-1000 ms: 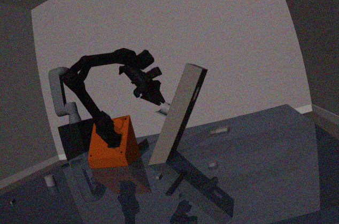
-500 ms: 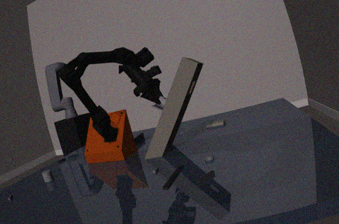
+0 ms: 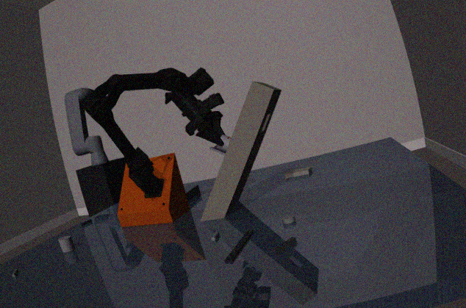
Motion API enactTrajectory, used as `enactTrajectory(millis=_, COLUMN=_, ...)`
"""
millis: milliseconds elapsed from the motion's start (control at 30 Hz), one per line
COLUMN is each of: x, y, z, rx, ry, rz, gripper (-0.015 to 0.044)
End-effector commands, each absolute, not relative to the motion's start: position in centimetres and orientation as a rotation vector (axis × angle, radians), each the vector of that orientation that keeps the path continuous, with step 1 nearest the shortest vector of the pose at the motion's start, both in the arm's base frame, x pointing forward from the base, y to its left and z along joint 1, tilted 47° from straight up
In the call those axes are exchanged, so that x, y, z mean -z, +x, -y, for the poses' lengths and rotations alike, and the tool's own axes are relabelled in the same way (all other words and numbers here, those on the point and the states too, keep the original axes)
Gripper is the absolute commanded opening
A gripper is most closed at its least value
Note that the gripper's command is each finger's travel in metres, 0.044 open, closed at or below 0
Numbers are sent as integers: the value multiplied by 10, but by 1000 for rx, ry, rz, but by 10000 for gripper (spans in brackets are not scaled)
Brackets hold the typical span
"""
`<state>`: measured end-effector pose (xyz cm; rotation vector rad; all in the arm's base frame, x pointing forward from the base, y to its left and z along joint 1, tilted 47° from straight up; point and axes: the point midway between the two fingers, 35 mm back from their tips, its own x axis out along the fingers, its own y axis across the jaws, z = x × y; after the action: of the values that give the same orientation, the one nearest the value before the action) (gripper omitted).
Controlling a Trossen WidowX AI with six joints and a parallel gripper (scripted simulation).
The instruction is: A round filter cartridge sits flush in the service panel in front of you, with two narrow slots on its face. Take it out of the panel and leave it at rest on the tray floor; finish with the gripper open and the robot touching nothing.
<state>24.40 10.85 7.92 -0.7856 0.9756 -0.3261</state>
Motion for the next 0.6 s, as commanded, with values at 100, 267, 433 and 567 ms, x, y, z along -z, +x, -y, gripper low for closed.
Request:
enactTrajectory(millis=100, x=-84, y=249, z=-115, rx=326, ry=-783, rz=-976, gripper=8)
enactTrajectory(millis=267, x=-93, y=257, z=-124, rx=326, ry=-785, rz=-975, gripper=0)
enactTrajectory(millis=433, x=-102, y=250, z=-137, rx=321, ry=-783, rz=-979, gripper=0)
enactTrajectory(millis=567, x=-114, y=241, z=-151, rx=318, ry=-782, rz=-982, gripper=0)
